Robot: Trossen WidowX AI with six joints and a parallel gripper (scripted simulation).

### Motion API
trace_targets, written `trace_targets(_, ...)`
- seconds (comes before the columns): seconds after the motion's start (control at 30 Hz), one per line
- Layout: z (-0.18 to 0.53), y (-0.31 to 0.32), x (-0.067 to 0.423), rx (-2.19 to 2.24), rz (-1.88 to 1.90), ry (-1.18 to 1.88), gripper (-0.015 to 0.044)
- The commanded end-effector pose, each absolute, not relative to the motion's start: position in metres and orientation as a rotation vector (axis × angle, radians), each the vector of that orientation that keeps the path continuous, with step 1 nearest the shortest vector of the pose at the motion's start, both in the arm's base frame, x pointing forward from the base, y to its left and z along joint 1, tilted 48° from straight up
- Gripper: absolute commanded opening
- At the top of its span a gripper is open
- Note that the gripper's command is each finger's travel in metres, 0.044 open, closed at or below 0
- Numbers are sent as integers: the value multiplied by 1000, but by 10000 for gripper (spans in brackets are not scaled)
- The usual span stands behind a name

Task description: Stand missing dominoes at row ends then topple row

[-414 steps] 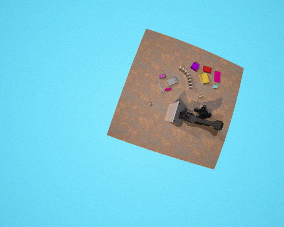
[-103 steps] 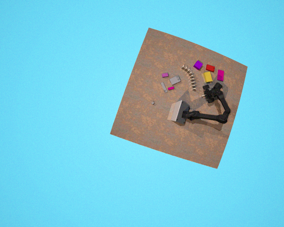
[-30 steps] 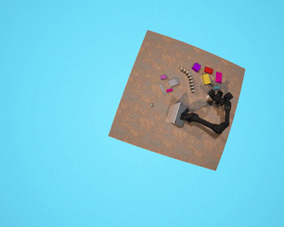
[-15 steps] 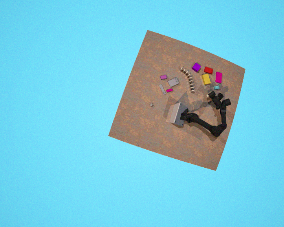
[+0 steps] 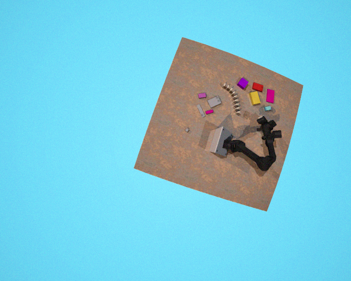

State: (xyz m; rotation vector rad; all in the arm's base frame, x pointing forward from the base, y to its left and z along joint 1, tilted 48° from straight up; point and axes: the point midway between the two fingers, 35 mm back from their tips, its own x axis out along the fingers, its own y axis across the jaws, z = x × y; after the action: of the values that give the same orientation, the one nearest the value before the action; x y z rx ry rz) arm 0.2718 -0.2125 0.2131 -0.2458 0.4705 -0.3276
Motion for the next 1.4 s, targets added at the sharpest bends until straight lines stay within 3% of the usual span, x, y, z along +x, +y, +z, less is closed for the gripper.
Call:
trace_targets(0.0, 217, -211, 266, -304, -305, 401, 30)
trace_targets(0.77, 235, -175, 216, -811, -186, 48, 30)
trace_targets(1.37, 234, -171, 212, -850, -177, 32, 30)
